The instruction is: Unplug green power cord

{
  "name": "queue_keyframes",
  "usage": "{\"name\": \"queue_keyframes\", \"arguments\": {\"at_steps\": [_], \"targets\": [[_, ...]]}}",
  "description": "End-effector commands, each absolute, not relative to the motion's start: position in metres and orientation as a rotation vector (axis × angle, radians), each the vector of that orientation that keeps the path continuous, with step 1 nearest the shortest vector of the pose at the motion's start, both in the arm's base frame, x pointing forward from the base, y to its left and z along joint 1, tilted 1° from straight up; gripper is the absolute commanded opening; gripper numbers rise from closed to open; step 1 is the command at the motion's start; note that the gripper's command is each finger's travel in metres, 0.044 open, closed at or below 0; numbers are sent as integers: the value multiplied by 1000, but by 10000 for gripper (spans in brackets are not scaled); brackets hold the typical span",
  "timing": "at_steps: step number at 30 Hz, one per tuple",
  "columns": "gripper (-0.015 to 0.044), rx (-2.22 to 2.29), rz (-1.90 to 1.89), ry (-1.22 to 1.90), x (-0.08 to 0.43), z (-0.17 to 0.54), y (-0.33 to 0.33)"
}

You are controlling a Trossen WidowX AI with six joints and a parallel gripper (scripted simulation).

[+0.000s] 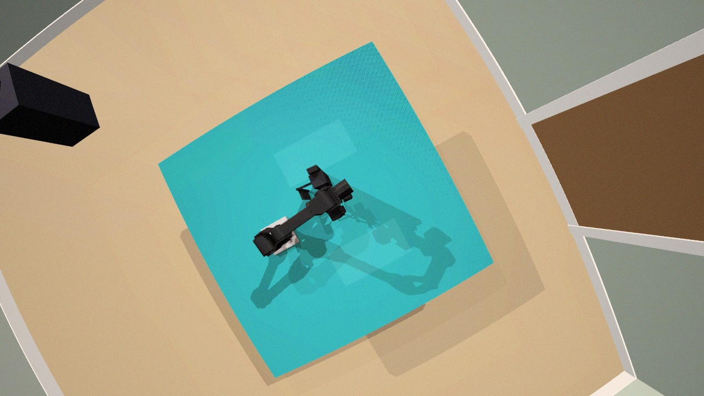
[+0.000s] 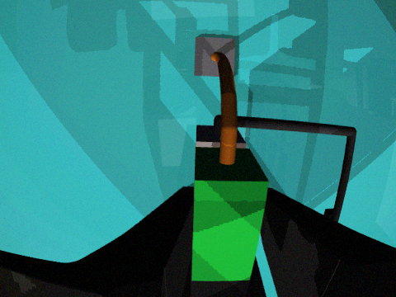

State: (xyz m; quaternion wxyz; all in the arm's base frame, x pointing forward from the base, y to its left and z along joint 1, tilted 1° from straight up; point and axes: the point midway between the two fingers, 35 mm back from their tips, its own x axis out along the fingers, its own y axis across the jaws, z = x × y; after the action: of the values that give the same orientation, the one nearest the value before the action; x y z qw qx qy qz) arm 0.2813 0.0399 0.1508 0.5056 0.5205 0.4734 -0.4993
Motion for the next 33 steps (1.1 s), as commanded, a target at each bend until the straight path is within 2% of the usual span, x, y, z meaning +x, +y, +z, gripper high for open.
{"name": "queue_keyframes", "arguments": {"at_steps": [1, 3, 33], "targets": [[28, 1257, -1200, 1140, 282, 151, 40], [0, 1257, -1200, 1140, 282, 151, 40], [0, 1254, -1207, 1139, 281, 151, -7]]}}
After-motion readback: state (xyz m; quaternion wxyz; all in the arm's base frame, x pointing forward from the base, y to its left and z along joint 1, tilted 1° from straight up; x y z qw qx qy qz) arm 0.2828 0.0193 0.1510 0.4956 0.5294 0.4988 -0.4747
